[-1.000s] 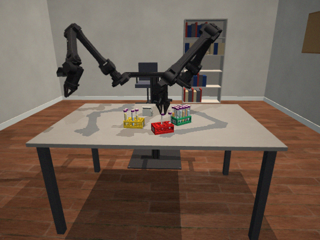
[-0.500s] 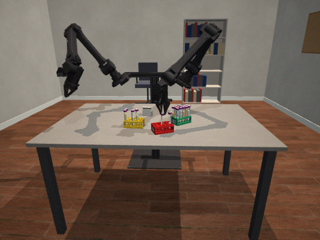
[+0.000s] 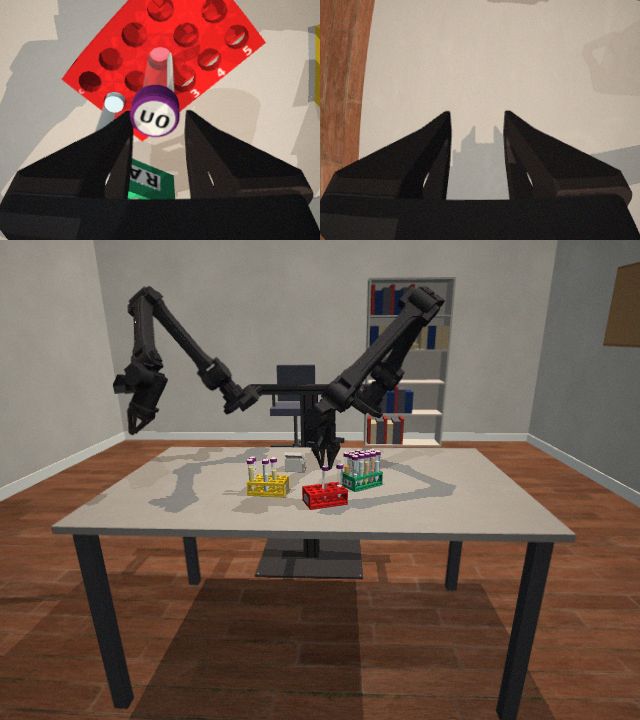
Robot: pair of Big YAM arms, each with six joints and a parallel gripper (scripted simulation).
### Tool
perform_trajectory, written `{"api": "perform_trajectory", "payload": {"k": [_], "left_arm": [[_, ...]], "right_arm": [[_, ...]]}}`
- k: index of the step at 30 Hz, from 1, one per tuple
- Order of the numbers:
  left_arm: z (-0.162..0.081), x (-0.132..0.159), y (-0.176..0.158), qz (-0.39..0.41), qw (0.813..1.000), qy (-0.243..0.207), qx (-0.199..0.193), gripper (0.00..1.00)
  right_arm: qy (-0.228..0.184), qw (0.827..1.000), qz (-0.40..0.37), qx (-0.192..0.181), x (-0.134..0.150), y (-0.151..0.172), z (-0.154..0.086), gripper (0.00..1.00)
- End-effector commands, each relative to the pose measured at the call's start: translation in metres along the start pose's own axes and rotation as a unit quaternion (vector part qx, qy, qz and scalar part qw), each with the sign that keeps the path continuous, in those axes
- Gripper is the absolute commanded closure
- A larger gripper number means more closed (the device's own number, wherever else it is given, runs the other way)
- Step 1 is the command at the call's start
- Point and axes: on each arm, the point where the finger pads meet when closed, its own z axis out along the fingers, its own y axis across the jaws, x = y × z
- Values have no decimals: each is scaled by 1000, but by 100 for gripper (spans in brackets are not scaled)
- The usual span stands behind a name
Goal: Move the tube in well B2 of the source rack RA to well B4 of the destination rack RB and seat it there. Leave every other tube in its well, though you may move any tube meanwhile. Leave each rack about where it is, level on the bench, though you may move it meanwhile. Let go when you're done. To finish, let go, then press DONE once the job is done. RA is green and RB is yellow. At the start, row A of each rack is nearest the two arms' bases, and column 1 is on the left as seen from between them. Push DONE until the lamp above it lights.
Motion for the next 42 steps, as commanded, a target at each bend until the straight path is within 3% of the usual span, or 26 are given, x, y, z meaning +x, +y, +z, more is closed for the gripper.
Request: {"api": "perform_trajectory", "payload": {"k": [1,10,13,21,31,40,41,42], "left_arm": [[17,6,1,3,1000,10,1,70],[14,7,1,6,1000,15,1,70],[-19,-6,-2,1,1000,-9,-1,70],[-46,-24,3,-7,1000,-20,0,70],[-60,0,-3,4,1000,-4,0,70],[-88,-21,2,-8,1000,-21,2,70],[-81,-19,14,-21,1000,-12,3,70],[-81,4,-8,-13,1000,-4,1,70]], "right_arm": [[-3,1000,12,-8,-9,9,-5,70],[-3,1000,12,-8,-9,9,-5,70],[-3,1000,12,-8,-9,9,-5,70],[-3,1000,12,-8,-9,9,-5,70],[-3,1000,12,-8,-9,9,-5,70],[-3,1000,12,-8,-9,9,-5,70],[-3,1000,12,-8,-9,9,-5,70],[-3,1000,12,-8,-9,9,-5,70]]}}
